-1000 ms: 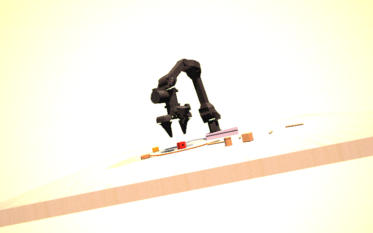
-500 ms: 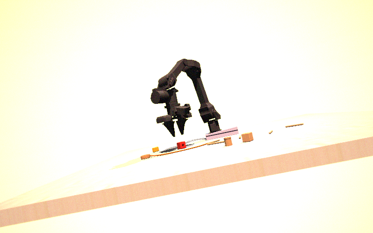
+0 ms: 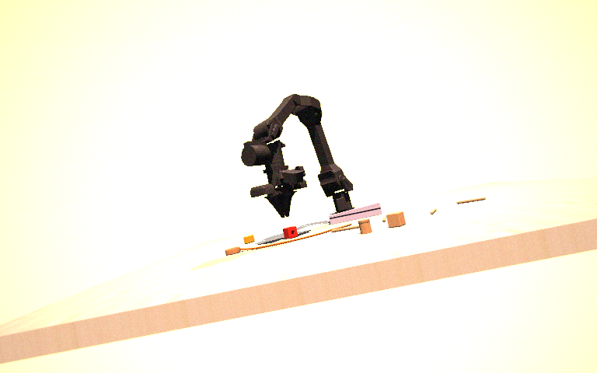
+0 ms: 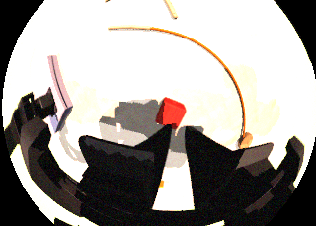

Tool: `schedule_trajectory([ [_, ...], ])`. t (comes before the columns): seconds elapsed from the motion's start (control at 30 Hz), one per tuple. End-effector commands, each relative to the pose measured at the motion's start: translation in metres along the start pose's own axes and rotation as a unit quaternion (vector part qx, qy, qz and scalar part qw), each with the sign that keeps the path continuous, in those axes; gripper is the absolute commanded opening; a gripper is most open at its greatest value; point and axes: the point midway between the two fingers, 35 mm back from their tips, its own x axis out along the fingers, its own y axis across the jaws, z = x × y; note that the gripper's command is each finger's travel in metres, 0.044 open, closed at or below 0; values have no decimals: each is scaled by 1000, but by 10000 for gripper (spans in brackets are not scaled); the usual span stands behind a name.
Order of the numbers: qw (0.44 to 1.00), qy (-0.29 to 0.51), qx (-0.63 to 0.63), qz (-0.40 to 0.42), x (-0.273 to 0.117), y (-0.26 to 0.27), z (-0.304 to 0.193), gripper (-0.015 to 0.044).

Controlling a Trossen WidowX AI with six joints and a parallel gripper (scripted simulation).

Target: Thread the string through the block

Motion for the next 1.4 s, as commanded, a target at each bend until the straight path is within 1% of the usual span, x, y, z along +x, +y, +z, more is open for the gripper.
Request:
schedule_trajectory([
  [0.0, 1000, 0, 0, 0, 0, 0, 0, 0],
  [0.5, 1000, 0, 0, 0, 0, 0, 0, 0],
  [0.8, 1000, 0, 0, 0, 0, 0, 0, 236],
  [0.83, 1000, 0, 0, 0, 0, 0, 0, 237],
  [0.87, 1000, 0, 0, 0, 0, 0, 0, 237],
  [1.17, 1000, 0, 0, 0, 0, 0, 0, 1],
  [1.37, 1000, 0, 0, 0, 0, 0, 0, 0],
])
